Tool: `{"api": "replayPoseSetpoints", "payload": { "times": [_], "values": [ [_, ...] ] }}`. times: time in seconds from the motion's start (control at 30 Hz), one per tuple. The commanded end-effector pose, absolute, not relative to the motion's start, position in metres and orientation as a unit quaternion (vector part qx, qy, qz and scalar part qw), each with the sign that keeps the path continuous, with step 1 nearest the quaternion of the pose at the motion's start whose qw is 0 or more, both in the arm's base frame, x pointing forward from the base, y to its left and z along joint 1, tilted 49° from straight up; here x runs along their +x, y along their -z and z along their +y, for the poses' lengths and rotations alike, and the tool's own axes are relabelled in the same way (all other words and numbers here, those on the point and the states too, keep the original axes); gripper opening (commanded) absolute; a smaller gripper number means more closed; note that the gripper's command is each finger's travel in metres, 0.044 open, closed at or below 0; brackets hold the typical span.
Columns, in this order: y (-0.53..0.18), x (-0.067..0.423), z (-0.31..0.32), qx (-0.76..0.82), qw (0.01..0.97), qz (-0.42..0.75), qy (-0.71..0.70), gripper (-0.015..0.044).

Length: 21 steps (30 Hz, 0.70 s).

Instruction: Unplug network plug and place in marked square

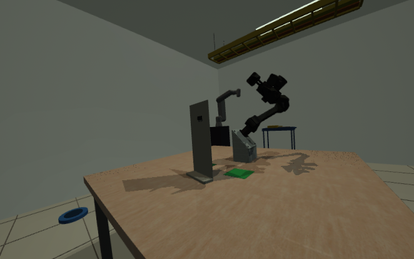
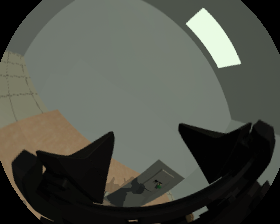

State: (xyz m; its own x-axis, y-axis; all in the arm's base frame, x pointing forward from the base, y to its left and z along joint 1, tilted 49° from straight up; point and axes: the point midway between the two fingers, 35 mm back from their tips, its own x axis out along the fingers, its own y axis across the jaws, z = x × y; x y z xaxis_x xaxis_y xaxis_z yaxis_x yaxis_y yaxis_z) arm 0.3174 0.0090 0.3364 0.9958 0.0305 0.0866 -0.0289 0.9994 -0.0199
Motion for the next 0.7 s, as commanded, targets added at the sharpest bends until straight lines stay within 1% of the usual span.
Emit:
{"api": "replayPoseSetpoints", "payload": {
  "times": [0.0,0.27,0.3,0.67],
  "values": [
    [-0.335,0.318,0.009,-0.011,0.999,-0.042,-0.014,0.0374],
    [-0.271,0.333,0.001,-0.095,0.995,0.018,0.011,0.0164],
    [-0.262,0.334,0.0,-0.107,0.994,0.027,0.014,0.0156],
    [-0.166,0.329,-0.013,-0.237,0.963,0.125,0.029,0.0156]
  ]
}}
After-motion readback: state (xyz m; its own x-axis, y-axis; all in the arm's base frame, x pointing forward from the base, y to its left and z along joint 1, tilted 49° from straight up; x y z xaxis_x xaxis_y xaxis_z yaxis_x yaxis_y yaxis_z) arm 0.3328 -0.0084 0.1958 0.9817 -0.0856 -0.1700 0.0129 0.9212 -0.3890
